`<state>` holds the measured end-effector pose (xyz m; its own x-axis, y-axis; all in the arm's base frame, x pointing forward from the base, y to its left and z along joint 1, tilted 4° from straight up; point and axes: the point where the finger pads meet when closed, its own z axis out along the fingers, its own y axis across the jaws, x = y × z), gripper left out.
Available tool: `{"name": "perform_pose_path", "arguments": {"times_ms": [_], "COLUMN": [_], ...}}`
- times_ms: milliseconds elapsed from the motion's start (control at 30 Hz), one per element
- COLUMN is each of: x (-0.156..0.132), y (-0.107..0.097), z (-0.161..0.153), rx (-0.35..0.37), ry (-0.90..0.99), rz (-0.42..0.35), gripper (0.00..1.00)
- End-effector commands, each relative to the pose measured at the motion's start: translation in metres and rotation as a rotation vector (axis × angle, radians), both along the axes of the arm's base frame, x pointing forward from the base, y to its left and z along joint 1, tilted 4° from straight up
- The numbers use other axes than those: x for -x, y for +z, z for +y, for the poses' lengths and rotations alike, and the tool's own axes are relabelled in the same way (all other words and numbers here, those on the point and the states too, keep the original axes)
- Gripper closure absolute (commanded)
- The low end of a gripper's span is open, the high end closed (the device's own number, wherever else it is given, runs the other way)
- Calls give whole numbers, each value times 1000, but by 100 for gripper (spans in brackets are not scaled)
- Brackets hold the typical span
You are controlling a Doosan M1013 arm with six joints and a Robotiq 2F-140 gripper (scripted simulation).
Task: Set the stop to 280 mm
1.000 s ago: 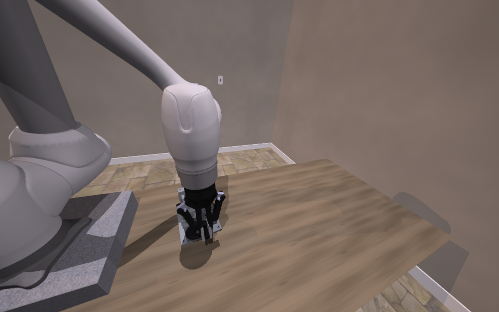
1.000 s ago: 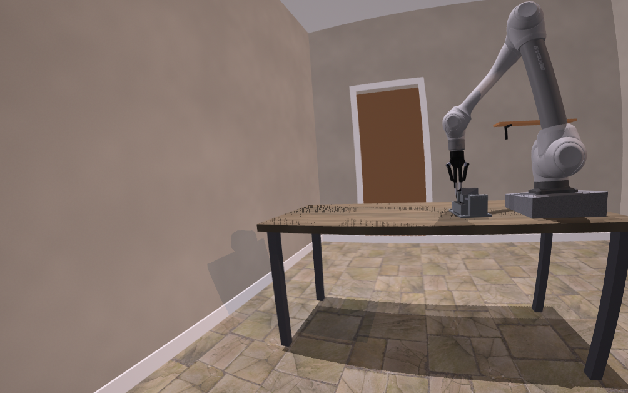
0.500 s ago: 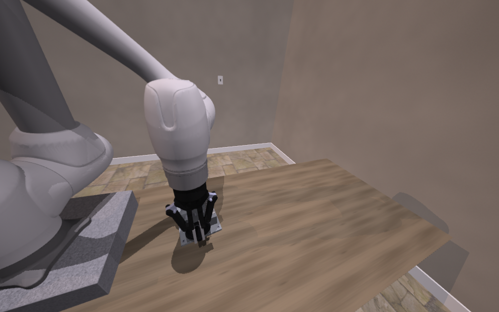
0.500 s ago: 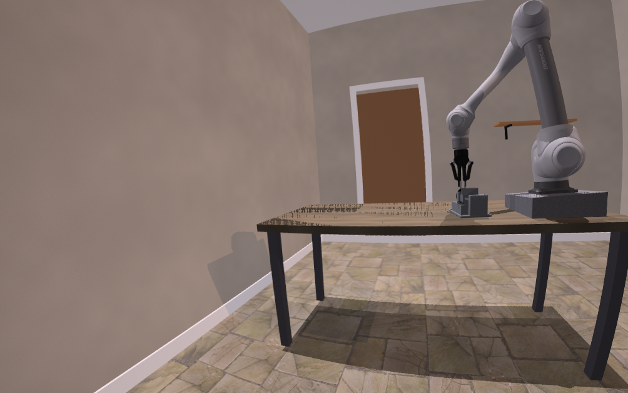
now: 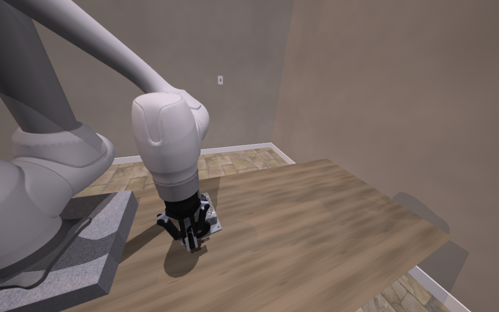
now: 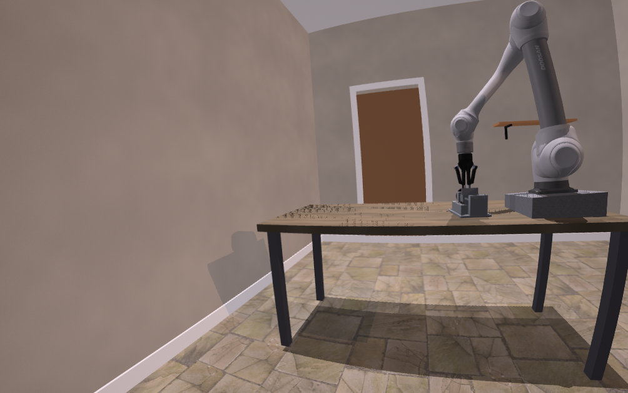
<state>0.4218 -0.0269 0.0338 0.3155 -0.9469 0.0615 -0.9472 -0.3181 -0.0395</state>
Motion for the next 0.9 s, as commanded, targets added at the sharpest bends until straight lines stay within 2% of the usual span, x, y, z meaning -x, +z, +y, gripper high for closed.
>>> {"name": "perform_pose_path", "arguments": {"times_ms": [0,867], "x": [0,-15], "y": [-6,-29], "z": [0,3], "rx": [-1,-1], "ry": [-1,-1], "rz": [-1,-1], "gripper": [96,96]}}
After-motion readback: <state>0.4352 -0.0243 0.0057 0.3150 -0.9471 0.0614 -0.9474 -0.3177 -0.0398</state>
